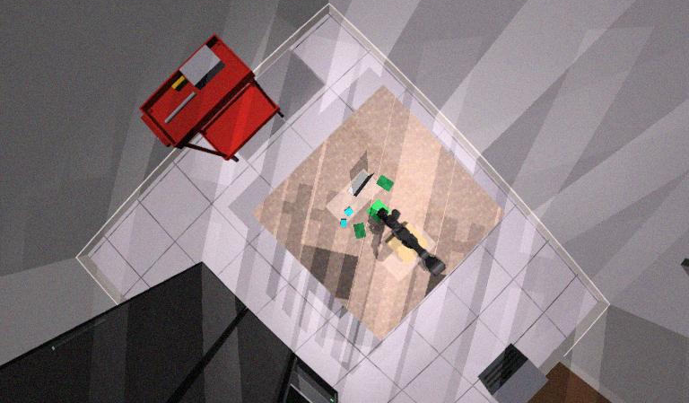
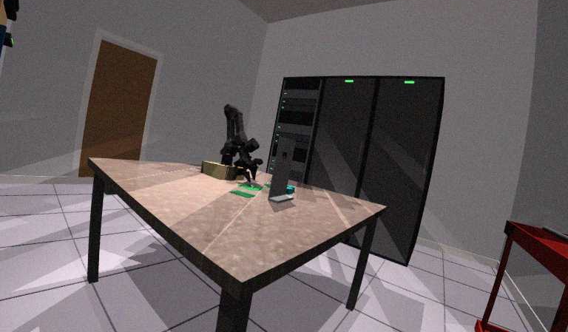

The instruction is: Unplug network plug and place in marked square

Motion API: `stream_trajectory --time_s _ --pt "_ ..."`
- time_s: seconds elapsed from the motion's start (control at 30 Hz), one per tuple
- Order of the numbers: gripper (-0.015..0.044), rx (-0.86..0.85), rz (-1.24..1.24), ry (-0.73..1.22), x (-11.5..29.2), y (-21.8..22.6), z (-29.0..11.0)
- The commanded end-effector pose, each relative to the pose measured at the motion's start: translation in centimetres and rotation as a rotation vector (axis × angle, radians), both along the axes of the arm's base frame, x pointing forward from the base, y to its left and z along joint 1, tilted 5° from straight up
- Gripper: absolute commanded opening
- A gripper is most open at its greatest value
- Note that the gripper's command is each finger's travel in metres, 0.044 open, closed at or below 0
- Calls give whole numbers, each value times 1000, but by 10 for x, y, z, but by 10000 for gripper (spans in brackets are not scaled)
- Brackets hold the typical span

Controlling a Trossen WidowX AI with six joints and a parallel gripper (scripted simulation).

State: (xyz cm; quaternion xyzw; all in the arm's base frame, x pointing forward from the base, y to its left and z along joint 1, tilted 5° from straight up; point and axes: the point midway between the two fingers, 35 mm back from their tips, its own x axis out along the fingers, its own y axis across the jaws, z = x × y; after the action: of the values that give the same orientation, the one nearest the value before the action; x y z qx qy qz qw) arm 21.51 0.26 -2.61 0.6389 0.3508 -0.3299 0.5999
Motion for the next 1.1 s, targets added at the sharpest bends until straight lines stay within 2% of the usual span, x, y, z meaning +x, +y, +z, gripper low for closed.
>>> stream_trajectory --time_s 0.0,1.07 --pt "156 1 5 -5 -1 0 3" --pt "156 0 4 -4 4 -3 31"
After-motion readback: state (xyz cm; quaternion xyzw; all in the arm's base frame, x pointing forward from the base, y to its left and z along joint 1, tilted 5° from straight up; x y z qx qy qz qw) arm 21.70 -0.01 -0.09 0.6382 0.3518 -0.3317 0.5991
